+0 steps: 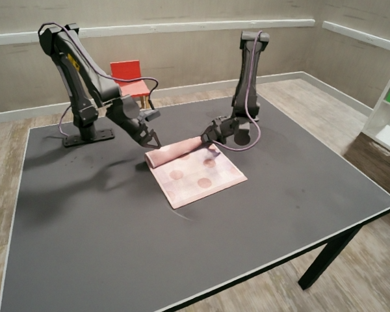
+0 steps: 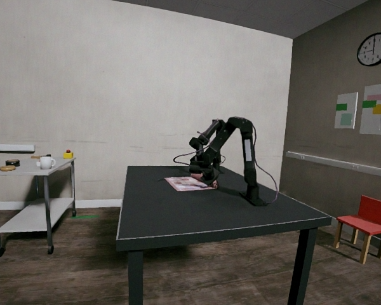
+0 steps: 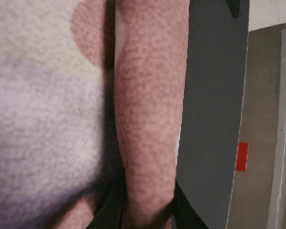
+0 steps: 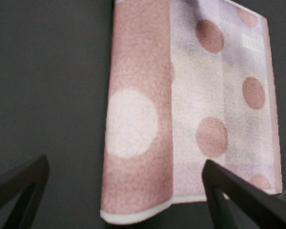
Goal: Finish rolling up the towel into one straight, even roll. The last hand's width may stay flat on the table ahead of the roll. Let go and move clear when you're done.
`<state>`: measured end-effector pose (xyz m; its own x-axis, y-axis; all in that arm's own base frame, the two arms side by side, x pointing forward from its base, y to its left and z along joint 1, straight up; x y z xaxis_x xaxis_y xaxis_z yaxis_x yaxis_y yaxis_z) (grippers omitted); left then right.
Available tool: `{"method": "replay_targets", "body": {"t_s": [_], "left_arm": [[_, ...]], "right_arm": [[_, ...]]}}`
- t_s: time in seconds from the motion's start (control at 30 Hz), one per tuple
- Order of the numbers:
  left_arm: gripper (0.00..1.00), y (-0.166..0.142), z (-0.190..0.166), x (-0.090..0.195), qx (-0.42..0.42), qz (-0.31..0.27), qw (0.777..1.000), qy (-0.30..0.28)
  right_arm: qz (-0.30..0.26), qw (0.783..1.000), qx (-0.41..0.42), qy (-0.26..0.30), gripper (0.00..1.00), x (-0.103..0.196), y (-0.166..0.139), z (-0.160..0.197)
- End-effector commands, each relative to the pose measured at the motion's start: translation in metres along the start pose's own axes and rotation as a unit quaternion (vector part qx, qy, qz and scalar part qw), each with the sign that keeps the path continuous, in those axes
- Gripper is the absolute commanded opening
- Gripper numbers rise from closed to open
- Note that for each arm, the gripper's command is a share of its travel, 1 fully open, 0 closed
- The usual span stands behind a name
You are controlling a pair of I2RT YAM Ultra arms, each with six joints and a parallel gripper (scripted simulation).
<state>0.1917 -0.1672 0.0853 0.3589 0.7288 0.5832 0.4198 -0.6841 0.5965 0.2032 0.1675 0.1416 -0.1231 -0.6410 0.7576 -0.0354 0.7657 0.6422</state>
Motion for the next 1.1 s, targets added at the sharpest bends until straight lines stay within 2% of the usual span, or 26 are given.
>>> {"method": "replay_targets", "body": {"t_s": [0.0,0.3,0.8,1.0,1.07], "left_arm": [[0.28,0.0,-0.001,0.0,0.005,-0.003,1.0,-0.02],[0.28,-0.006,0.004,-0.005,0.005,-0.003,1.0,-0.02],[0.28,-0.006,0.004,-0.005,0.005,-0.003,1.0,-0.02],[0.28,-0.006,0.004,-0.005,0.005,-0.003,1.0,-0.02],[0.28,-0.006,0.004,-0.005,0.005,-0.003,1.0,-0.02]], "right_arm": [[-0.022,0.999,0.018,-0.031,0.98,0.002,0.009,-0.013],[-0.026,0.999,0.04,-0.011,0.98,0.002,0.008,-0.028],[-0.025,0.999,0.036,-0.014,0.98,-0.039,-0.027,-0.014],[-0.025,0.999,0.036,-0.014,0.98,-0.046,-0.025,-0.016],[-0.025,0.999,0.036,-0.014,0.89,-0.046,-0.025,-0.016]]}}
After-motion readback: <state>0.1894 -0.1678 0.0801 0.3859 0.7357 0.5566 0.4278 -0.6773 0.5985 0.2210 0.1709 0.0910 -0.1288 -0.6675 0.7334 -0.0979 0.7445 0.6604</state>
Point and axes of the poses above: on each arm, the point where the finger pads meet when closed, its own x axis back along the fingers, its own z axis across the jaws, y = z × x, the point moved 9 cm from there along x, back along the fingers, and after that the axes turned 14 degrees about -x, right-handed, at the moved point
